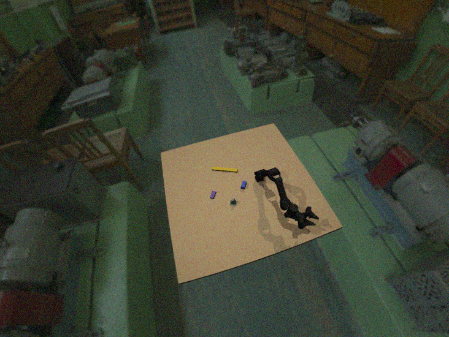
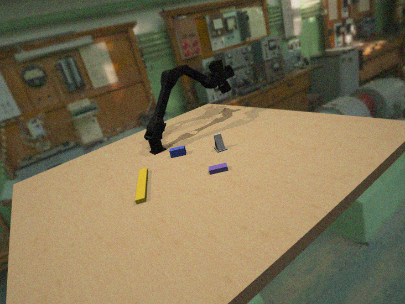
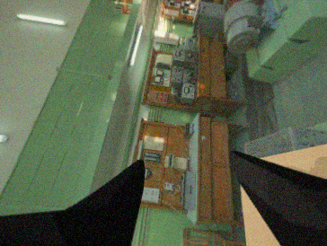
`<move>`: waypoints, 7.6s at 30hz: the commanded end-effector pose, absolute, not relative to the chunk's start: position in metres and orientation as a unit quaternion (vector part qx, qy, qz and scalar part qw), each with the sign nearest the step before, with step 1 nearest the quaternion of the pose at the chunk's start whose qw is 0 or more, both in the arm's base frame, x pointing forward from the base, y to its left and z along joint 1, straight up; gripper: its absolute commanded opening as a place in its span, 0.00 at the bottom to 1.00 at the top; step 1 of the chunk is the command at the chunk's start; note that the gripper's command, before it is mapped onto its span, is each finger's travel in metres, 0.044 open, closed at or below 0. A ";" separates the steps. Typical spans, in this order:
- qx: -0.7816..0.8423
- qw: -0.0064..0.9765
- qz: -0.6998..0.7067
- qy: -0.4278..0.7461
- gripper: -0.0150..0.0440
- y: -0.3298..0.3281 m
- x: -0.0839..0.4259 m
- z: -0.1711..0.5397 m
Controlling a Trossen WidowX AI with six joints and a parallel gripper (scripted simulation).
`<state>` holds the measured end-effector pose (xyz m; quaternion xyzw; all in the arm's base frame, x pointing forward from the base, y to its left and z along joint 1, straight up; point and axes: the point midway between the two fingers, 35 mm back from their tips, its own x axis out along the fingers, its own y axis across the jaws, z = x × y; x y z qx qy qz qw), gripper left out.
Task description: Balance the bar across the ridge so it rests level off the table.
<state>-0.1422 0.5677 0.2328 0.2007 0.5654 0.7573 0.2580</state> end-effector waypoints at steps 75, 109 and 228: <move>0.227 0.798 0.310 0.465 0.79 0.284 0.410 0.159; 0.180 0.832 0.042 0.523 0.79 0.025 0.422 0.126; 0.158 0.698 -0.163 0.679 0.25 -0.187 0.248 0.072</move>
